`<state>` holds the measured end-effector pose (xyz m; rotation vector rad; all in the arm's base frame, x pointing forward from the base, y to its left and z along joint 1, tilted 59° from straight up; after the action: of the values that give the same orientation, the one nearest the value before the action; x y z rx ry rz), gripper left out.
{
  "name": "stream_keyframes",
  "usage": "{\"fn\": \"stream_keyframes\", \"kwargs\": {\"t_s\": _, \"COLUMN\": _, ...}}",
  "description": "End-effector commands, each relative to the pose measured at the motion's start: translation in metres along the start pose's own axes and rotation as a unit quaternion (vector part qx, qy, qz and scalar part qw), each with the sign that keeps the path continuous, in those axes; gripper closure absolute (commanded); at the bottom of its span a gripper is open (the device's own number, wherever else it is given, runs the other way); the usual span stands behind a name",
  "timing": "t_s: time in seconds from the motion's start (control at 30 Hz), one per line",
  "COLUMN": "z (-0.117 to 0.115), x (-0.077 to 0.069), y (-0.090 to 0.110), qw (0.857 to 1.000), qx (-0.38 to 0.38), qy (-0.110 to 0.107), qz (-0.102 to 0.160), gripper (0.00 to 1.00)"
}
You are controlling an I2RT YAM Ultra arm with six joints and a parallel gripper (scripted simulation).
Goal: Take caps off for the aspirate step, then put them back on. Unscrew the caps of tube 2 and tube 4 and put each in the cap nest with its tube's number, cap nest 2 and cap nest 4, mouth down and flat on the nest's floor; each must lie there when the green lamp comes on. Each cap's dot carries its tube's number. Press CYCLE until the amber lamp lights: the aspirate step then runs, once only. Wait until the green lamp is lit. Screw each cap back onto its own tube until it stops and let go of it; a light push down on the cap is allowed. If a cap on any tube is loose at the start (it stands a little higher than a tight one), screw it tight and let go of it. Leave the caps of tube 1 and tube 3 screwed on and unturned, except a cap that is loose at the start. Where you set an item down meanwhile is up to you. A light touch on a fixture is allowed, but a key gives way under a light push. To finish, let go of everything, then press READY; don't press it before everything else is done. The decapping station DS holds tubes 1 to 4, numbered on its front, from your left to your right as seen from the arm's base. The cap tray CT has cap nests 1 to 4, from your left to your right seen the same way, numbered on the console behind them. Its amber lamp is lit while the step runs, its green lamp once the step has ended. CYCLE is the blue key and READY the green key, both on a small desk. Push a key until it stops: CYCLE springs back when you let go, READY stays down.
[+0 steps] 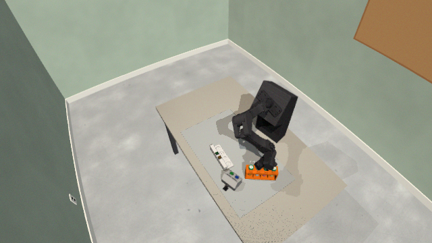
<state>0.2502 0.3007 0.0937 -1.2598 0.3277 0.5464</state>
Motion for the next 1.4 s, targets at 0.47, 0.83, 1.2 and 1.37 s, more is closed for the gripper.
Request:
{"fn": "stream_keyframes", "kwargs": {"t_s": 0.47, "z": 0.0021, "x": -0.0024, "y": -0.0007, "qw": 0.905, "qx": -0.426, "qy": -0.003, "qz": -0.003, "gripper": 1.0}}
{"fn": "stream_keyframes", "kwargs": {"t_s": 0.83, "z": 0.0021, "x": -0.0026, "y": -0.0007, "qw": 0.787, "qx": -0.617, "qy": -0.002, "qz": -0.003, "gripper": 1.0}}
{"fn": "stream_keyframes", "kwargs": {"t_s": 1.2, "z": 0.0021, "x": -0.0029, "y": -0.0007, "qw": 0.63, "qx": -0.777, "qy": -0.002, "qz": -0.004, "gripper": 1.0}}
{"fn": "stream_keyframes", "kwargs": {"t_s": 1.37, "z": 0.0021, "x": -0.003, "y": -0.0007, "qw": 0.528, "qx": -0.849, "qy": -0.001, "qz": -0.004, "gripper": 1.0}}
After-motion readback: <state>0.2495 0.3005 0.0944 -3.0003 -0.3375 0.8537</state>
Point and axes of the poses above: the point where the finger pads meet when closed, its own x axis out along the fingers, its own z axis across the jaws, y = z × x, the point moved 6 cm from there along -x, back along the fingers, and after that the axes turned 9 degrees about x, right-handed, at the moved point
